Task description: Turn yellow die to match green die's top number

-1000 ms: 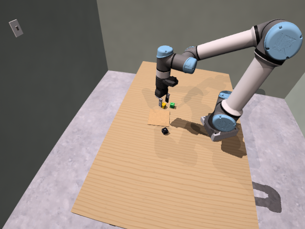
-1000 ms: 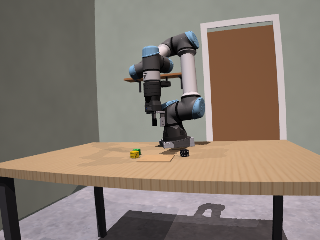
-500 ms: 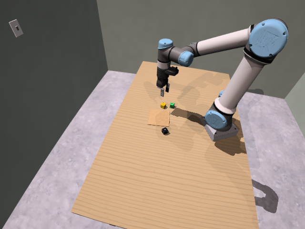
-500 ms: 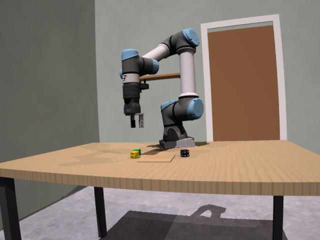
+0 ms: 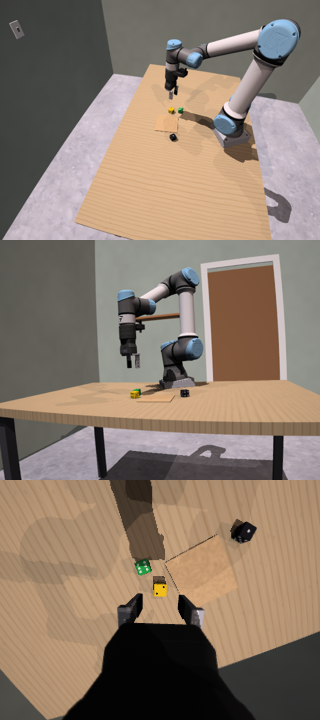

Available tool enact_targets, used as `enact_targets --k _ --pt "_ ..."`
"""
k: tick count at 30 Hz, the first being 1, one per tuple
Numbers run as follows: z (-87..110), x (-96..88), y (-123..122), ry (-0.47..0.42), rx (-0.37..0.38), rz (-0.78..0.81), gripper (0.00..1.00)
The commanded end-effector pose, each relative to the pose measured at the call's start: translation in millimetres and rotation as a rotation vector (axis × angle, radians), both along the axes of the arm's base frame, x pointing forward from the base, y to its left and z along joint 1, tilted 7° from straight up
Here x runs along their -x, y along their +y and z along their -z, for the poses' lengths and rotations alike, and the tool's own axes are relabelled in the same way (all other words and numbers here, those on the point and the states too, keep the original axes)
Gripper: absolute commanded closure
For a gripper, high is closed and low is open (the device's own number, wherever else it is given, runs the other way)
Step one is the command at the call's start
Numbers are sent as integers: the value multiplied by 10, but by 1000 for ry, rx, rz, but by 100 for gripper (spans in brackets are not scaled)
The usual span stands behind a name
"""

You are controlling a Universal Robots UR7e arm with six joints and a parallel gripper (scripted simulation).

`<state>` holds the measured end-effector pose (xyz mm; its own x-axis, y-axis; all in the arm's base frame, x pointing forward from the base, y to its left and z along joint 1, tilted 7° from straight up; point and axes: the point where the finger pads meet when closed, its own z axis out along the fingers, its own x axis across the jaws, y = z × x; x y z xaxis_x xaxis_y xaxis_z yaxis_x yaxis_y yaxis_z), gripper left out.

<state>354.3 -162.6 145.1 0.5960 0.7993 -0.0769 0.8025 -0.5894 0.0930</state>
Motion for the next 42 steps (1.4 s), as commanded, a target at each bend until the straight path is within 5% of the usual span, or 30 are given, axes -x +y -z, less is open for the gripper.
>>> enact_targets --k 1,16,42 --pt "-4 -3 -2 -1 1 -1 0" --pt "26 10 -6 10 4 -95 0" --pt "238 46 -46 91 24 -780 0"
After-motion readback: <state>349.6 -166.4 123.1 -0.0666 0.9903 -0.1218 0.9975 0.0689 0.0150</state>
